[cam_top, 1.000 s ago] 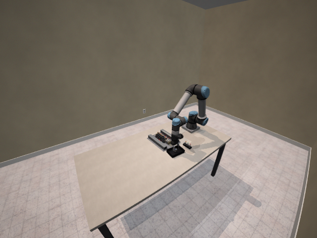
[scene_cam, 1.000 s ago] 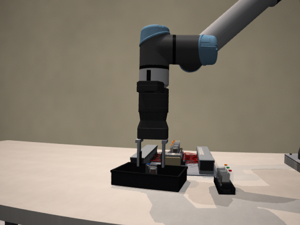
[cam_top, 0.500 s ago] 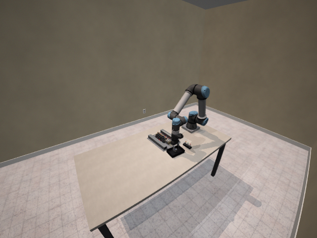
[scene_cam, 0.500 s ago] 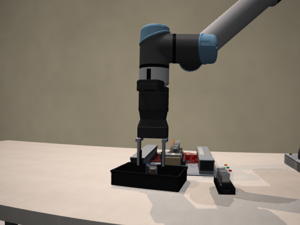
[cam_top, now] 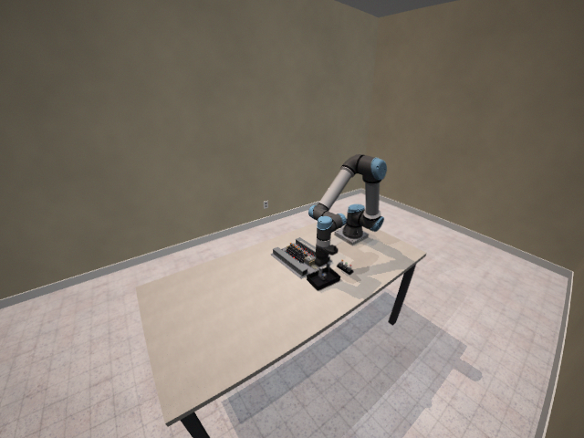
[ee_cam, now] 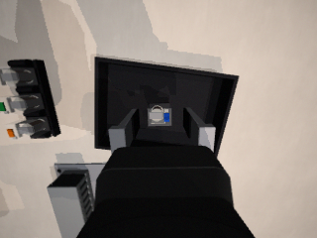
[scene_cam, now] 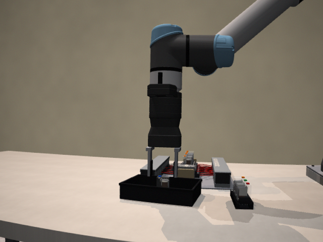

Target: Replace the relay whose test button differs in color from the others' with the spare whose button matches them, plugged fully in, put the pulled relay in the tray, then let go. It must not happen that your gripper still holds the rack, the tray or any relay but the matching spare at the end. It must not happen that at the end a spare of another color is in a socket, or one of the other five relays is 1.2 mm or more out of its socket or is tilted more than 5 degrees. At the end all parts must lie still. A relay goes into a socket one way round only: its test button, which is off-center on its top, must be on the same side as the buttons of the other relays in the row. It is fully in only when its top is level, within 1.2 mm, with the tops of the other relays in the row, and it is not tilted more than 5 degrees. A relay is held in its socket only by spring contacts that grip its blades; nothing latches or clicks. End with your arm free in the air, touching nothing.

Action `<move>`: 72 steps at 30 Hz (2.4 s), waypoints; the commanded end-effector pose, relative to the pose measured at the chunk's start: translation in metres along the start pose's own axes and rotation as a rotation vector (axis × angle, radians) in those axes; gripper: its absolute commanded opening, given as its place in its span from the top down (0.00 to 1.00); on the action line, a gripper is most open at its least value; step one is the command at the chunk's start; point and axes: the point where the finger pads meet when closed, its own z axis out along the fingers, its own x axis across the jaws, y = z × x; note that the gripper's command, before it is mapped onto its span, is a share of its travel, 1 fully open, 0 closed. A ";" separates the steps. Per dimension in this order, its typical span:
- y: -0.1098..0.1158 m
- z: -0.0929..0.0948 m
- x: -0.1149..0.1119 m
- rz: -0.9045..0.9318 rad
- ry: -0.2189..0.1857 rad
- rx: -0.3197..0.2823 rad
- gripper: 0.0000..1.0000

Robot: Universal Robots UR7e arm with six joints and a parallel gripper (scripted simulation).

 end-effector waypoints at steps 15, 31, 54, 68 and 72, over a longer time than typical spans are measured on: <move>0.000 -0.030 0.001 0.000 0.002 0.000 0.00; -0.001 -0.067 -0.011 -0.003 0.004 0.000 0.00; -0.004 -0.084 -0.116 -0.013 0.002 0.000 0.00; -0.005 -0.092 -0.162 -0.013 0.002 0.000 0.00; -0.006 -0.093 -0.174 -0.013 0.002 0.000 0.00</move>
